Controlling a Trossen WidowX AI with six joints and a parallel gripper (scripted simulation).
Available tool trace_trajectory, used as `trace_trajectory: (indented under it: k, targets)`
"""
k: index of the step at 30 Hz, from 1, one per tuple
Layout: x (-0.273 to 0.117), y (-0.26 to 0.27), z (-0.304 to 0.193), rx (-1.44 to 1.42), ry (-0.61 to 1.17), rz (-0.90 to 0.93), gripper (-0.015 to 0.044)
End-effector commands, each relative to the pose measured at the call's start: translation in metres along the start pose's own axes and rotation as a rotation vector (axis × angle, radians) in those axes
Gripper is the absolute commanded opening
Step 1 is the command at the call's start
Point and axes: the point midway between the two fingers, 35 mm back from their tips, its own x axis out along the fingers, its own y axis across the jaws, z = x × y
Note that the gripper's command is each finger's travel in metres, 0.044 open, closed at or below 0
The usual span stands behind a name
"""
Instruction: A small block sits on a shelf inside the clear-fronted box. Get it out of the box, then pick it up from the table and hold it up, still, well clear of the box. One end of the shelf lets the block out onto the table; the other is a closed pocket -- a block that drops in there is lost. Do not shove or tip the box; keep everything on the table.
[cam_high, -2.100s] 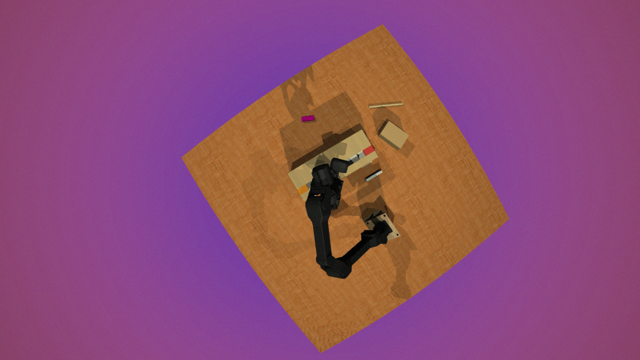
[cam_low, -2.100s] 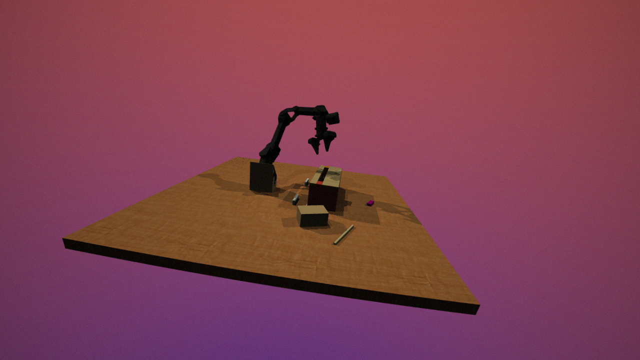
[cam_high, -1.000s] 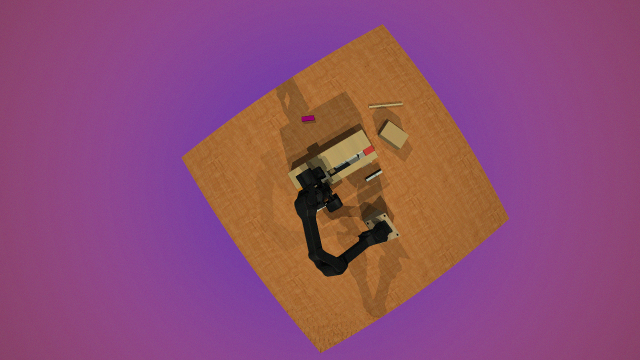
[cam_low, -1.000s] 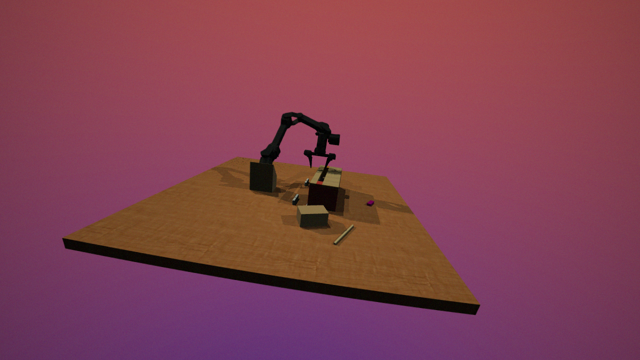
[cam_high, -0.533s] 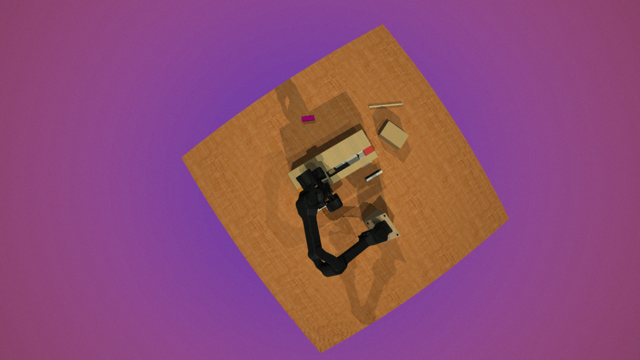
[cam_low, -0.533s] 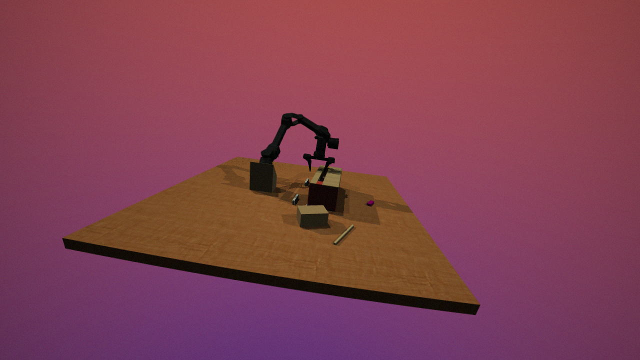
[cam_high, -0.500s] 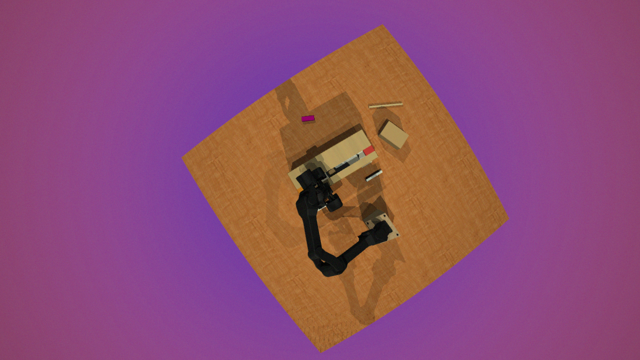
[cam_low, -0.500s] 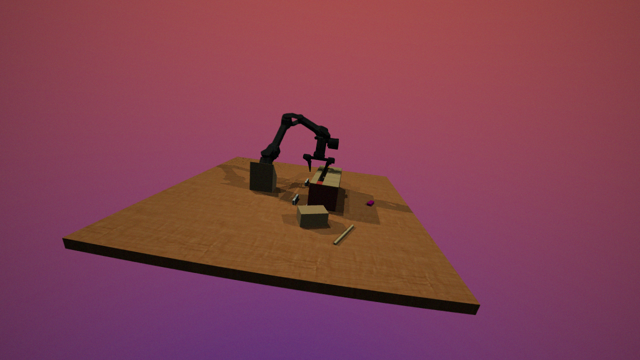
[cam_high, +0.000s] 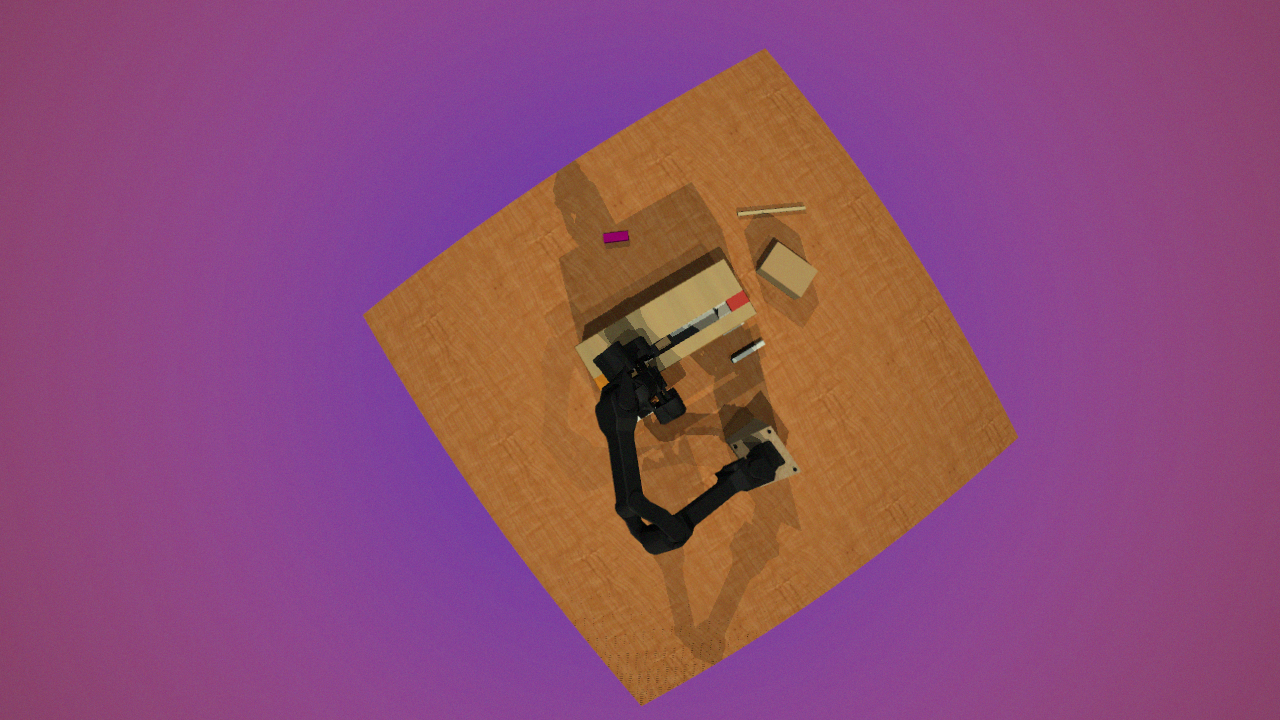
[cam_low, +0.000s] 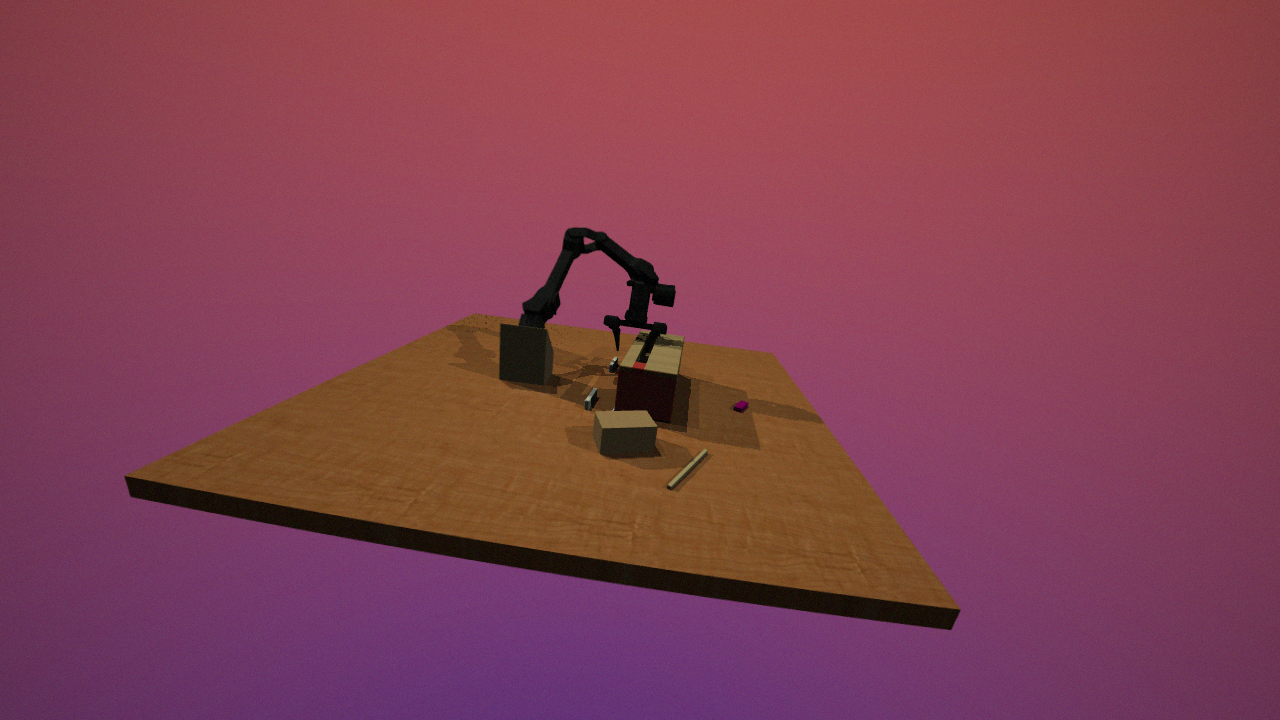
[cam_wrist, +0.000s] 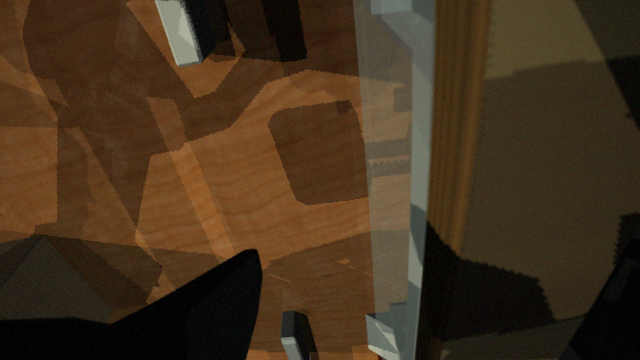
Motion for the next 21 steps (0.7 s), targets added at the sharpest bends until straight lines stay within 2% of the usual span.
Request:
trace_trajectory:
  k: [1,21]
  targets:
    - [-0.001,0.0,0.0,0.0,0.0,-0.001,0.04]
    - [0.019,0.0,-0.054,0.001,0.002,0.0,0.04]
